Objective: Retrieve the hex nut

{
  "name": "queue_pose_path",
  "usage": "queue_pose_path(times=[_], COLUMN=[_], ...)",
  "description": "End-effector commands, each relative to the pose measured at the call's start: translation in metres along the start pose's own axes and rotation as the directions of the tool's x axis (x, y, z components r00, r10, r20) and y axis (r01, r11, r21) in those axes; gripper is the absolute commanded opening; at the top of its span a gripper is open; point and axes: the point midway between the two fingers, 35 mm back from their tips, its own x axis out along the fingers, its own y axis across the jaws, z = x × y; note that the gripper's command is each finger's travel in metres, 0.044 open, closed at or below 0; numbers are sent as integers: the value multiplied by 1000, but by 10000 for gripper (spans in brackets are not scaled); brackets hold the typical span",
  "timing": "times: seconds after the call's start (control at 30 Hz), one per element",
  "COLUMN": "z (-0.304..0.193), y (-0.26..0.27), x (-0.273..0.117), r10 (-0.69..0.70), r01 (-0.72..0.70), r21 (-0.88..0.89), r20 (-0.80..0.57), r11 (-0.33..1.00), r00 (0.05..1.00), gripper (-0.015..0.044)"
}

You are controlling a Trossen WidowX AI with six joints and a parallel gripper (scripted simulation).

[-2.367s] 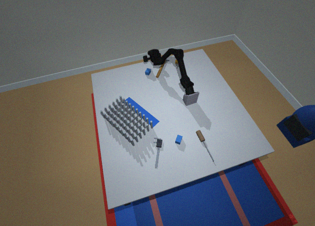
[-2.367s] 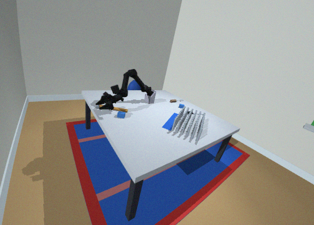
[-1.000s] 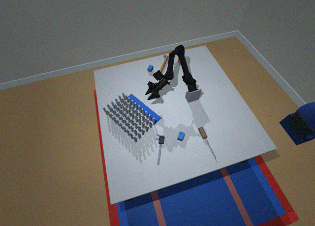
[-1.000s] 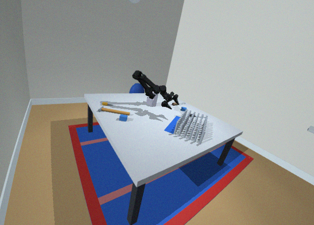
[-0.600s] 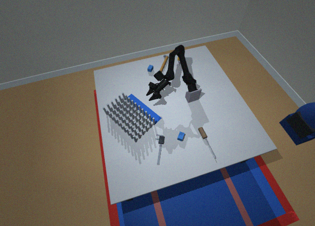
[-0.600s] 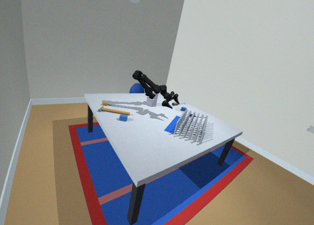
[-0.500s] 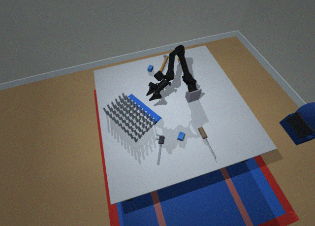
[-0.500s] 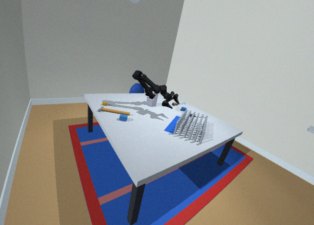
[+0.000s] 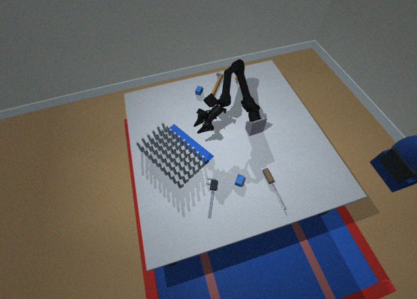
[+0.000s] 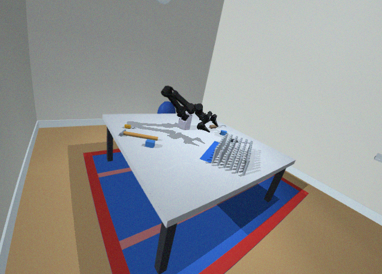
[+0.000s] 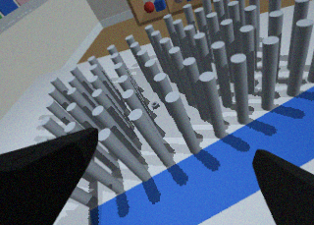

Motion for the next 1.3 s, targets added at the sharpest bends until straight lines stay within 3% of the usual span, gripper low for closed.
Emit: queue_pose_path(times=[0.0, 0.17, 0.33, 0.57, 0.93, 1.27], z=[-1, -2, -16, -43, -98, -169], y=[1, 13, 98, 175, 262, 323], x=[0, 2, 4, -10, -52, -108], r10=[4, 36, 241, 389, 490, 446], r01=[-4, -35, -180, -150, 79, 484], r21=[-6, 40, 365, 622, 772, 734], r20=[-1, -14, -129, -268, -475, -676], r11=[1000, 999, 914, 769, 630, 476], r00=[1000, 999, 962, 882, 731, 586], gripper=[440, 440, 440, 440, 440, 440])
